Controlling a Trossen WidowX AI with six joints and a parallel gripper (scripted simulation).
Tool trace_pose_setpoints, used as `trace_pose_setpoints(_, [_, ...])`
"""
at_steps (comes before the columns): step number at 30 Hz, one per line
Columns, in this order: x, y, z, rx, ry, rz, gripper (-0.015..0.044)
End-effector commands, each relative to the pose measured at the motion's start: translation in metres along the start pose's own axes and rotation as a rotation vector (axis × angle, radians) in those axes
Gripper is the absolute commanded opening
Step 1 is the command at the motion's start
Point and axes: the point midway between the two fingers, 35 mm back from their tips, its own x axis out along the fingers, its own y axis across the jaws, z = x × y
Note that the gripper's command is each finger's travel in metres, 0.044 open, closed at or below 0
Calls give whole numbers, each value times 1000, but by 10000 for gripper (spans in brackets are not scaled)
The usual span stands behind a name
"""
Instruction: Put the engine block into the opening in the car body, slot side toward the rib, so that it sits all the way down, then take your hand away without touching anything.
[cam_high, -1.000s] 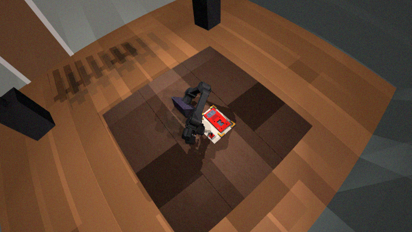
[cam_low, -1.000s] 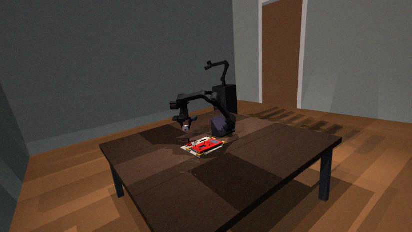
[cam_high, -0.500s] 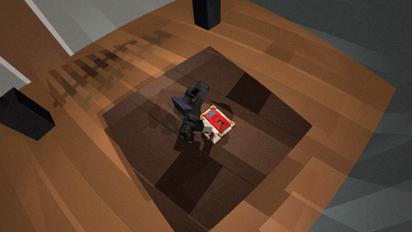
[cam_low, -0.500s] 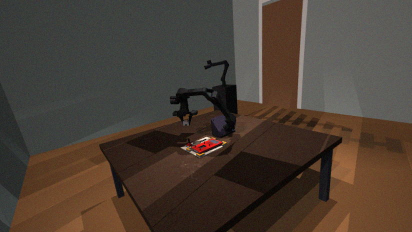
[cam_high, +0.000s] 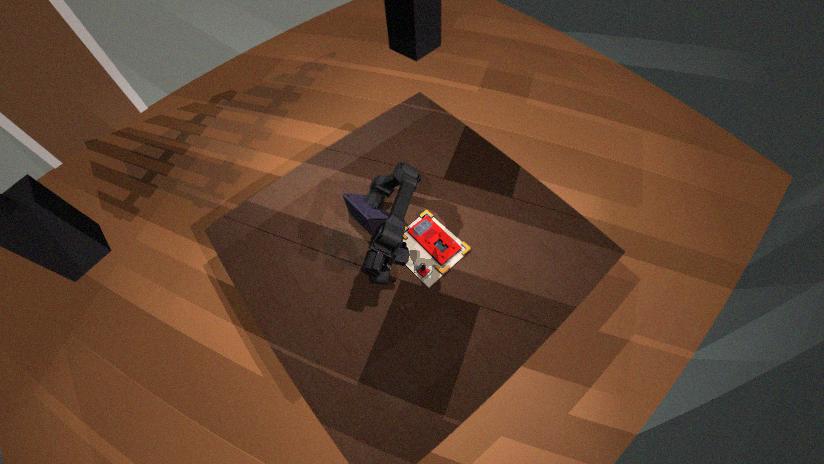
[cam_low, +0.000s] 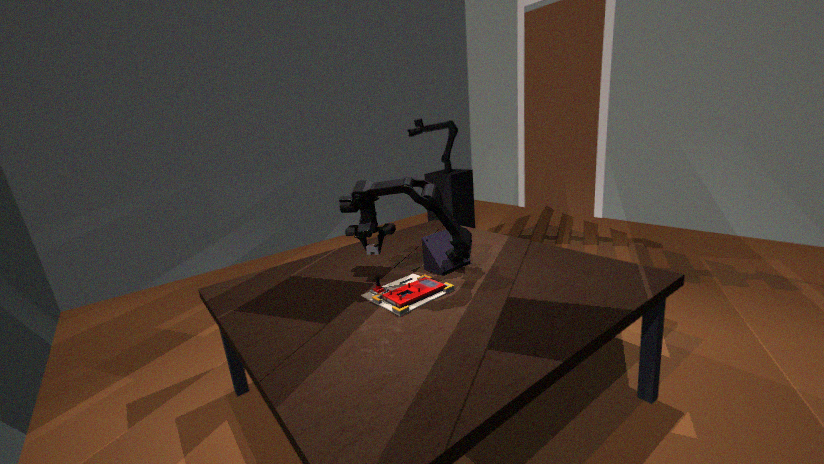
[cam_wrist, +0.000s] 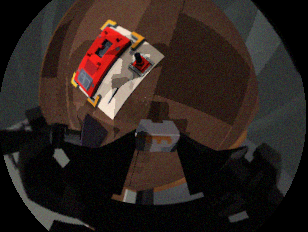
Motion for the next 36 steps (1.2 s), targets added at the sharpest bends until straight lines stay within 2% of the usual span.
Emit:
trace_pose_setpoints(1, [-1,-1,3,0,59,-1,0])
trace_pose_setpoints(20, [7,0,24,-2,670,1,0])
trace_pose_setpoints(30, [8,0,25,-2,697,-1,0])
trace_pose_setpoints(36, [19,1,28,-3,808,0,0])
